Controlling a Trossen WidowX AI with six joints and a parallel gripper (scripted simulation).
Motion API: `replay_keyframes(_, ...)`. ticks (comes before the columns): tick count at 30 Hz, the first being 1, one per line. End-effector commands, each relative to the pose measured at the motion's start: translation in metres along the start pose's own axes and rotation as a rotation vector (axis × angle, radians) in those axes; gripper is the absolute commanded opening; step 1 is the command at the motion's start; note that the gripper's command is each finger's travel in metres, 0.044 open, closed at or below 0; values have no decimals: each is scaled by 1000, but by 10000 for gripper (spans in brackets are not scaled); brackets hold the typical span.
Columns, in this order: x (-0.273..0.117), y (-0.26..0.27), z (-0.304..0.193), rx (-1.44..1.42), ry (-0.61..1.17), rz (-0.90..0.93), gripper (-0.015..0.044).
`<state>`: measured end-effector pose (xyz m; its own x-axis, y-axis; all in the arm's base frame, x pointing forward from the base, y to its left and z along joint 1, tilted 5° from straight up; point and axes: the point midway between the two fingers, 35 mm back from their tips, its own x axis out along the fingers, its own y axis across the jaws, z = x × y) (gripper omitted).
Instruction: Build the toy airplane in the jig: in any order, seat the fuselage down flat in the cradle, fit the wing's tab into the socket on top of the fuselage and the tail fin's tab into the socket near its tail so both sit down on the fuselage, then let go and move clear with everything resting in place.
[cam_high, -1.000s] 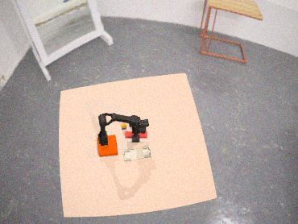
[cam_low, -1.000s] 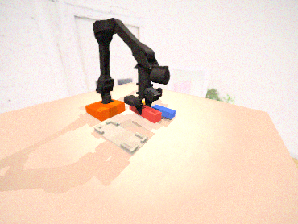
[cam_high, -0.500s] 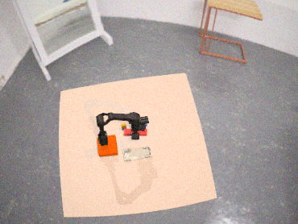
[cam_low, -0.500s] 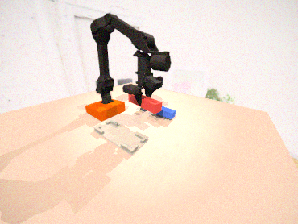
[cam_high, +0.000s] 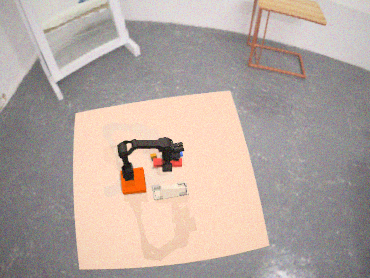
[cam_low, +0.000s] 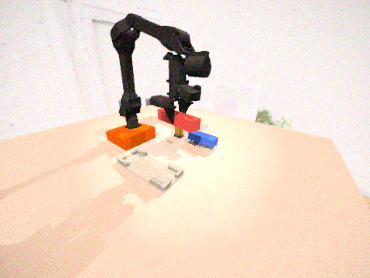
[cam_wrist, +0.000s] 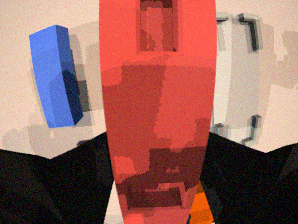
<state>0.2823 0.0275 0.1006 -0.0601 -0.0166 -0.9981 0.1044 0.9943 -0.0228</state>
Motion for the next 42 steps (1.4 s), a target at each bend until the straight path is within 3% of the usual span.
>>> replay_keyframes(1,1,-10,4,-9,-10,-2,0)
replay_keyframes(42,55,-132,14,-126,-10,-13,0)
